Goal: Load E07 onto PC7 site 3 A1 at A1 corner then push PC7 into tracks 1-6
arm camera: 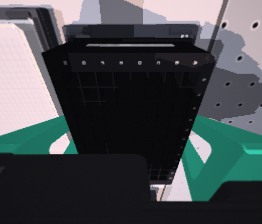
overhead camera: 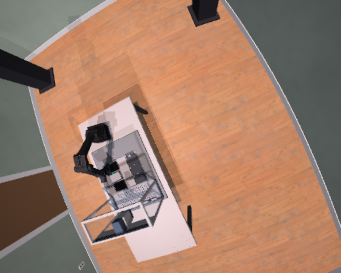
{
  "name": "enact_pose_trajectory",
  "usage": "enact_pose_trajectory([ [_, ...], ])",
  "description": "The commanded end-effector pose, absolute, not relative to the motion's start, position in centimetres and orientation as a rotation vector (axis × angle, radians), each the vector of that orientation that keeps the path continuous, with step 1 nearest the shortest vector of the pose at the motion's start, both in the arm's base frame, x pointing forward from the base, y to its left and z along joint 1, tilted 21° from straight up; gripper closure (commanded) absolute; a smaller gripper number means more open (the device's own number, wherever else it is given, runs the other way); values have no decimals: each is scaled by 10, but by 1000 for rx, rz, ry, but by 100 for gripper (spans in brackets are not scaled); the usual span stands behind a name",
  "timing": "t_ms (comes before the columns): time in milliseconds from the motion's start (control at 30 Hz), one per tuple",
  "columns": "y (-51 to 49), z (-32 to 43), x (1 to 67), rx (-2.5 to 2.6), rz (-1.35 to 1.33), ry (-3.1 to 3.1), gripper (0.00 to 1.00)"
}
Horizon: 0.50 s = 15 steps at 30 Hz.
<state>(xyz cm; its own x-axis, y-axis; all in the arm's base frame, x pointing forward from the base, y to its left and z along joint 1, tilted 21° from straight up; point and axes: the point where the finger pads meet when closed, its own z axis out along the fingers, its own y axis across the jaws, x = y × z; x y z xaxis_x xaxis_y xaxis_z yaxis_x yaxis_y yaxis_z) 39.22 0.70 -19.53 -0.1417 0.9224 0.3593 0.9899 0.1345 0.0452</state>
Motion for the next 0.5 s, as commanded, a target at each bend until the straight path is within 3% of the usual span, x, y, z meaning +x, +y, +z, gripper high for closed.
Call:
enact_pose_trajectory([
  [0,-7,-175,402,-1893,-425,-2181,100],
  [467,-19,-145,401,-1894,-421,-2182,100],
])
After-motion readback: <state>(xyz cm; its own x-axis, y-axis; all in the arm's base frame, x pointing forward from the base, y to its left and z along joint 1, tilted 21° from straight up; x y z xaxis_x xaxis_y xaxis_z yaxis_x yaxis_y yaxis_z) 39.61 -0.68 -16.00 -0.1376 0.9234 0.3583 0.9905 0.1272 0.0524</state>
